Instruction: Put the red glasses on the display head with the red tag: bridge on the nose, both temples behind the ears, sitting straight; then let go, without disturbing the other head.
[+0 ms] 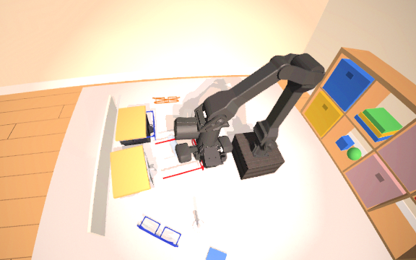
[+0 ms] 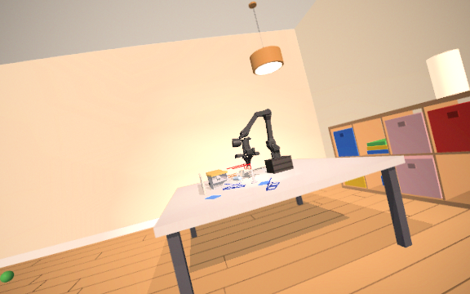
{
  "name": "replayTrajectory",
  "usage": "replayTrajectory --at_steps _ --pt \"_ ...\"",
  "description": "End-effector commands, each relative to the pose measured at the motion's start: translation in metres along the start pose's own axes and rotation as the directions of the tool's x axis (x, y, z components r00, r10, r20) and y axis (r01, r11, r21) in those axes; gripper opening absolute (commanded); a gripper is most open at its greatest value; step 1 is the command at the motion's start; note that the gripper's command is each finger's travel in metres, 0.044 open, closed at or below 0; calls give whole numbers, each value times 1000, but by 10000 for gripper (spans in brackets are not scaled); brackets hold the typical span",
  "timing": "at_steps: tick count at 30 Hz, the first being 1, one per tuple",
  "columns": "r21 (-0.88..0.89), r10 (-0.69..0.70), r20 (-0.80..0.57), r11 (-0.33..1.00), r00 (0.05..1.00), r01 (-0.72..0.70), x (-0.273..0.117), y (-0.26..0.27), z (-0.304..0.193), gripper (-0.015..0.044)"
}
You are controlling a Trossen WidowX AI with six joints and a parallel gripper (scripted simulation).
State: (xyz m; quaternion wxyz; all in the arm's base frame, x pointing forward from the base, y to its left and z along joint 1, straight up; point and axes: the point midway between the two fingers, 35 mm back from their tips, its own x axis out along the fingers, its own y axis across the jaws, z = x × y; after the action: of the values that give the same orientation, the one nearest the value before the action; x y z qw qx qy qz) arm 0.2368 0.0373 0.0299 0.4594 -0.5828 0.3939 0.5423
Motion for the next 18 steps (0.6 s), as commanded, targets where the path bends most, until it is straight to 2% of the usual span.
replayTrajectory --at_steps 1,18 --pt "-3 14 5 1000 1000 -14 4 -1 1 0" --pt "-5 -15 -12 1000 1000 15 23 0 3 0"
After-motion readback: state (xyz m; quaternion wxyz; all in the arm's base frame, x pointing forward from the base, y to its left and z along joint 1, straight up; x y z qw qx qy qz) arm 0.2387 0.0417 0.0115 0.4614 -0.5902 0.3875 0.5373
